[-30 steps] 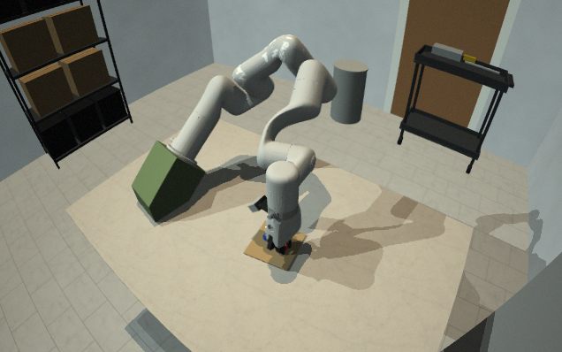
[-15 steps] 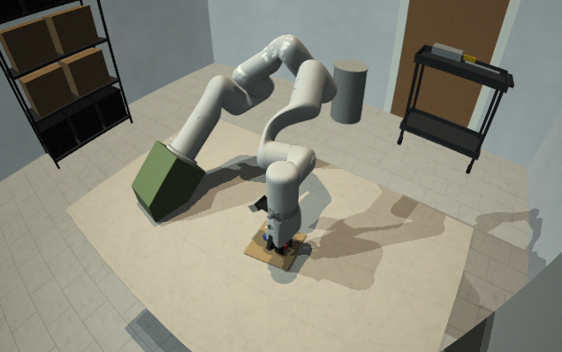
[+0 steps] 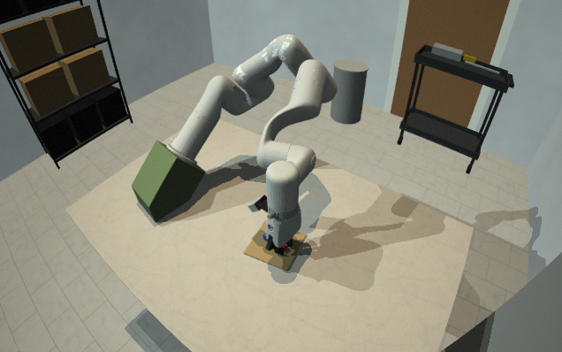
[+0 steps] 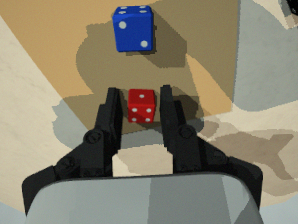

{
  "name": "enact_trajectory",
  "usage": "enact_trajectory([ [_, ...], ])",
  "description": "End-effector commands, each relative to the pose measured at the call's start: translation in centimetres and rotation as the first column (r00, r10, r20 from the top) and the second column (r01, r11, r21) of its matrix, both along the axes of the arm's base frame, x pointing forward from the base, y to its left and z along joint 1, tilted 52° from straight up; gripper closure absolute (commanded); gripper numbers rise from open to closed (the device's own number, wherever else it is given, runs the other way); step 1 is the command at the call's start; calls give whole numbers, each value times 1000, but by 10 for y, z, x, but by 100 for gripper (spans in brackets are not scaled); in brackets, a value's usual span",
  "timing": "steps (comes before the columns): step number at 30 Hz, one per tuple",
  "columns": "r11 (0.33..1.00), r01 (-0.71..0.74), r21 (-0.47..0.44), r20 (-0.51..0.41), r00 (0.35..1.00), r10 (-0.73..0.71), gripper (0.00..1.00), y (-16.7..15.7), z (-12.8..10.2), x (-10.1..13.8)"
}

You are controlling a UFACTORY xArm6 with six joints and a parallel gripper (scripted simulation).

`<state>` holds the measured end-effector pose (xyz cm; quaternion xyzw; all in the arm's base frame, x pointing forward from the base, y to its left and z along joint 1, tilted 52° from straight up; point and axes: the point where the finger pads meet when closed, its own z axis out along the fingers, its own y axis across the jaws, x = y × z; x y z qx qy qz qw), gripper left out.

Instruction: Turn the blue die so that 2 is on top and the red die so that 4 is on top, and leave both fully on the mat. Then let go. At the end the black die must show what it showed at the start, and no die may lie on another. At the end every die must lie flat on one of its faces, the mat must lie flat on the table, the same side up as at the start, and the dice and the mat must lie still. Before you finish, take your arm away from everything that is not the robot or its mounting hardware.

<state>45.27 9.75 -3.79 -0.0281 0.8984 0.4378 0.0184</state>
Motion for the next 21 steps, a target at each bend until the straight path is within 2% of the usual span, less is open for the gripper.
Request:
enact_trajectory([
  [1,1000,2,-1,3,1000,-2,64,-3,2,1],
  [16,1000,2,-1,3,1000,-2,64,-55,43,0],
  [21,1000,2,-1,3,1000,-2,64,-65,51,0],
])
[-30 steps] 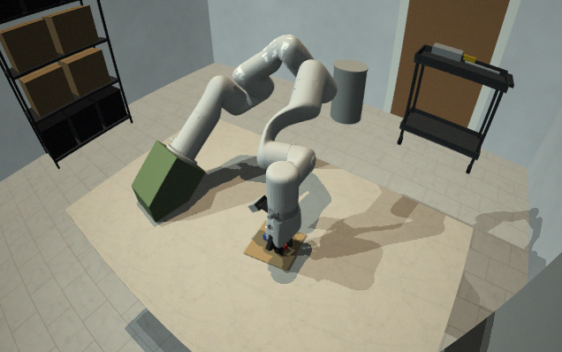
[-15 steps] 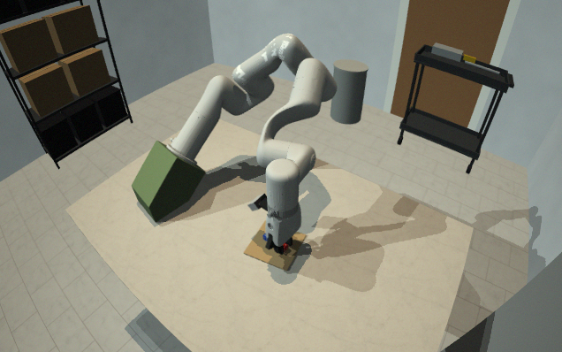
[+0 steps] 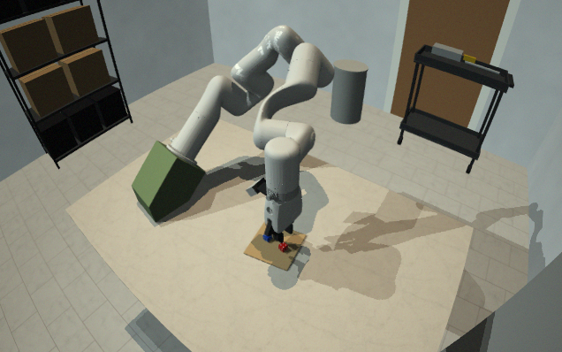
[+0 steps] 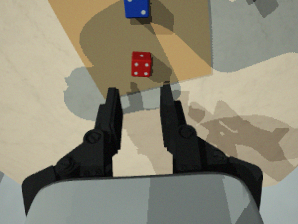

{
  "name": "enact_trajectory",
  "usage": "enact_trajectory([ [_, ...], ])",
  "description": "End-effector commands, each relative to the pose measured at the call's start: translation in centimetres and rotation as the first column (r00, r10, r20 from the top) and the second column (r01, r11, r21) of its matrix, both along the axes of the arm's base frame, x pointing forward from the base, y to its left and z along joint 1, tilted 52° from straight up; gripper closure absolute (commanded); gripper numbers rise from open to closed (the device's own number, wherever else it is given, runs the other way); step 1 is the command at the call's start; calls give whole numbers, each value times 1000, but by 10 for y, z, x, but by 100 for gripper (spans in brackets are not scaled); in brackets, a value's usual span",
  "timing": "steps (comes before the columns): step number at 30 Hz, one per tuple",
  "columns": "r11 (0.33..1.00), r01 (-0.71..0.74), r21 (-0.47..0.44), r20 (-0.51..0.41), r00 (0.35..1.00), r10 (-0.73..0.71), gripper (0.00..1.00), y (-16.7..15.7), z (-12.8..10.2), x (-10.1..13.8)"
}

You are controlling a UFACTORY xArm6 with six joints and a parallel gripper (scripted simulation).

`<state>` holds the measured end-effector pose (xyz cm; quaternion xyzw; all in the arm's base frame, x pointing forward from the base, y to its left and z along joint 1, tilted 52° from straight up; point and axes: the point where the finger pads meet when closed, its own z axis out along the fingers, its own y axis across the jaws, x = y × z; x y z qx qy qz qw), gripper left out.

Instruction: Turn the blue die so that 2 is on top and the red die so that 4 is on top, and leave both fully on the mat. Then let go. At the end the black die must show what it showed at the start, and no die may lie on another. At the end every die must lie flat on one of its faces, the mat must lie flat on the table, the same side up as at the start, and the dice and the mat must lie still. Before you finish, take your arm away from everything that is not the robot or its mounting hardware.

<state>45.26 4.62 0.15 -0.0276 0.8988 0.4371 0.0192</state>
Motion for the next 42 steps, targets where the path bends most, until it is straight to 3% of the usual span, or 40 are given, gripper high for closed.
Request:
enact_trajectory([
  [1,1000,0,1,2,1000,0,64,-16,13,0],
  [7,1000,0,1,2,1000,0,64,-20,16,0],
  [8,1000,0,1,2,1000,0,0,-20,16,0],
  [33,1000,0,1,2,1000,0,0,-21,17,0],
  [42,1000,0,1,2,1000,0,0,-45,36,0],
])
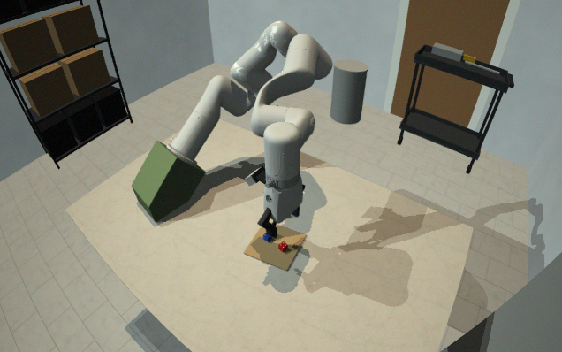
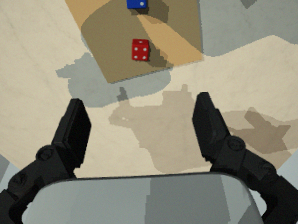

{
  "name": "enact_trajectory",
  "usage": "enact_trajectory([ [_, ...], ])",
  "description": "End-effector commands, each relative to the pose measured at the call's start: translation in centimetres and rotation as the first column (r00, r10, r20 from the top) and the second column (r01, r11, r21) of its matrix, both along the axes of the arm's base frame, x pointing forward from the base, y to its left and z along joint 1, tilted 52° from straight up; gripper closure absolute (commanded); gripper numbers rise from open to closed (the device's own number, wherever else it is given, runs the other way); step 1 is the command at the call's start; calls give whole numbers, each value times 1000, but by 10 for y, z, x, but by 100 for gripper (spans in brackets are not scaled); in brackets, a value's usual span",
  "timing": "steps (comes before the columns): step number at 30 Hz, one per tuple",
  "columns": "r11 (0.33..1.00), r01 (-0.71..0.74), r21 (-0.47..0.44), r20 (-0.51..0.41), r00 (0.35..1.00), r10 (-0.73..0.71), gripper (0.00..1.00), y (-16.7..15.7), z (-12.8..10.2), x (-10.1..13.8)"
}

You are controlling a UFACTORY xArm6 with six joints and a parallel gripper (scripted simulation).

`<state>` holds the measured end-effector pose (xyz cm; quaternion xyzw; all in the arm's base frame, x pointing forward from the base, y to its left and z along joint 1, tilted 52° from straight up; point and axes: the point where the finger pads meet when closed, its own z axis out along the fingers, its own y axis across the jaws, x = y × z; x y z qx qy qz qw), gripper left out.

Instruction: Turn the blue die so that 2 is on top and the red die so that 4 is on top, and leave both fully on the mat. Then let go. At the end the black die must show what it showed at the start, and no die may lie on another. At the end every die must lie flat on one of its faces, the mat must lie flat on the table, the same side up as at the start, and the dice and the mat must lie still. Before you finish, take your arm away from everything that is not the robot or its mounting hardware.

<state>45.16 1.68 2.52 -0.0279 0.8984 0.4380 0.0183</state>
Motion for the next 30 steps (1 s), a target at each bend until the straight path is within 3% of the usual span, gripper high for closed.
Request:
enact_trajectory([
  [1,1000,2,-1,3,1000,-2,0,-19,15,1],
  [14,1000,2,-1,3,1000,-2,0,-54,42,0],
  [30,1000,2,-1,3,1000,-2,0,-56,44,0],
])
